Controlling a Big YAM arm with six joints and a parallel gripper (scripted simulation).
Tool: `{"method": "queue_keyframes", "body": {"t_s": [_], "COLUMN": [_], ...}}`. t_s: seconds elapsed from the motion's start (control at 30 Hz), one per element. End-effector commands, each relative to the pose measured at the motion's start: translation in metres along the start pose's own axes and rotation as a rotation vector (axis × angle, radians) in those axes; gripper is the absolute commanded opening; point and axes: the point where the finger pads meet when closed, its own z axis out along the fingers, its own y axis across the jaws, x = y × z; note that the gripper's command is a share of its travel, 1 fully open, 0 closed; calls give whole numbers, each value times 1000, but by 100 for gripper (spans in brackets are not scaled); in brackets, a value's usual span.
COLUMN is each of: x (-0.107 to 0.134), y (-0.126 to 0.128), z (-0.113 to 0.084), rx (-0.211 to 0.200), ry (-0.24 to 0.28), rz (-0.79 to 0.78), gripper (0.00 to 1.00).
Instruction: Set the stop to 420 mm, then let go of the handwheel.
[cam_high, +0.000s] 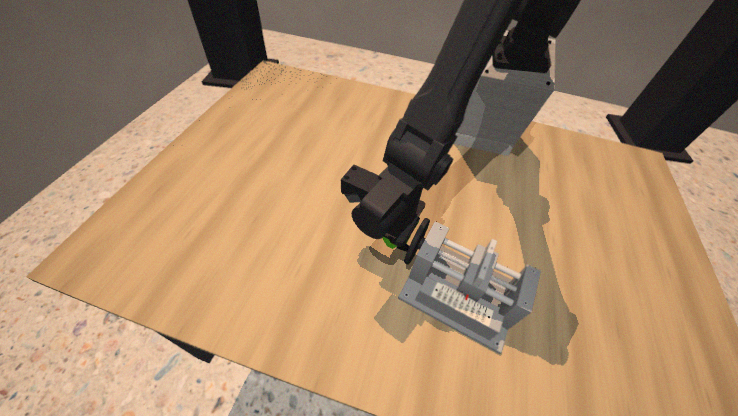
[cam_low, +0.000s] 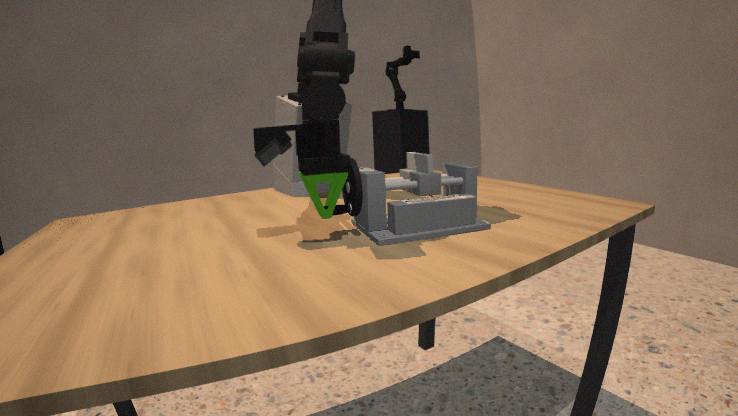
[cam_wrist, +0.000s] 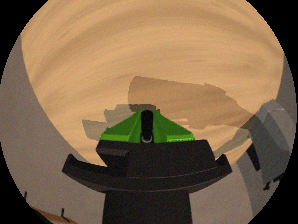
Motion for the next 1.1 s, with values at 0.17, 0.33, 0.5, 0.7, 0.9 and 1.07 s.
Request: {"method": "queue_keyframes", "body": {"t_s": [0.17, 0.33, 0.5, 0.7, 0.9, 1.07], "x": [5, 5, 5, 5, 6, 6], "y": [30, 31, 40, 45, 47, 54], "z": [0, -3, -12, -16, -17, -21], "rx": [-41, -33, -51, -62, -52, -60], "ry": [-5, -4, -5, -6, -5, -5], "rz": [-4, -4, -5, -7, -5, -6], "gripper": [6, 6, 6, 6, 6, 6]}}
